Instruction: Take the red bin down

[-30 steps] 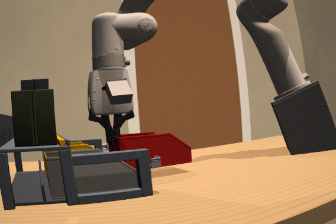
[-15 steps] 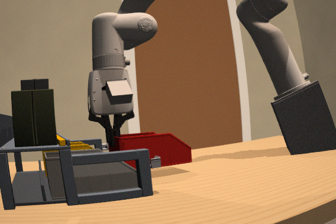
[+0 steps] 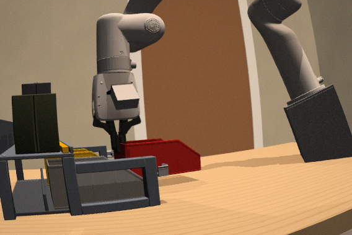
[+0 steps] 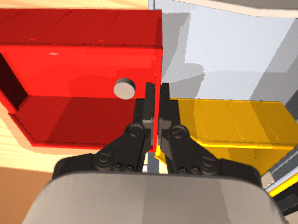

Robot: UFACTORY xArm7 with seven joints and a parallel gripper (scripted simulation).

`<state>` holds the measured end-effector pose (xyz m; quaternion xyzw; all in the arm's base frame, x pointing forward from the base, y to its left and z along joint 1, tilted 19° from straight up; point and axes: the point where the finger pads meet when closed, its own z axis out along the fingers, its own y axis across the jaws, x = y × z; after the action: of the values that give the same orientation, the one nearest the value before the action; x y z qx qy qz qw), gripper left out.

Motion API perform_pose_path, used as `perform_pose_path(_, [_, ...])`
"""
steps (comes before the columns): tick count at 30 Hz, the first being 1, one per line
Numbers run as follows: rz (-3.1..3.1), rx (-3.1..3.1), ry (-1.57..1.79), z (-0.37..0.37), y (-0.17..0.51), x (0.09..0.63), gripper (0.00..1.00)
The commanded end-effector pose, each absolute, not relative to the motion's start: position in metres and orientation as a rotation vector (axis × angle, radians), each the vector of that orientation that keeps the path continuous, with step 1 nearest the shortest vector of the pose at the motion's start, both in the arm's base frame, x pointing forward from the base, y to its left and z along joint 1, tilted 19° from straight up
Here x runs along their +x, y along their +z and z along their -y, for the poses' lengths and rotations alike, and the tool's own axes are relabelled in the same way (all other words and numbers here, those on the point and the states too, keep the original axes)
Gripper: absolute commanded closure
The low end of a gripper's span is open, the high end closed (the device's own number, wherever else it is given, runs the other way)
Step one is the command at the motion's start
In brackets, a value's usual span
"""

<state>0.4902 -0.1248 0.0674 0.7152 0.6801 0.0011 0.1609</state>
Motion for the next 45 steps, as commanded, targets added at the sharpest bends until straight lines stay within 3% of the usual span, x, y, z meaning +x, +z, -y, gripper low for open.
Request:
perform_pose_path(1, [-1.941,2.04,0.008,0.1238,0.0723,0.4909,1.0])
perform_pose_path(45, [-1.941,2.04,0.008,0.1232,0.0713,0.4809,1.0])
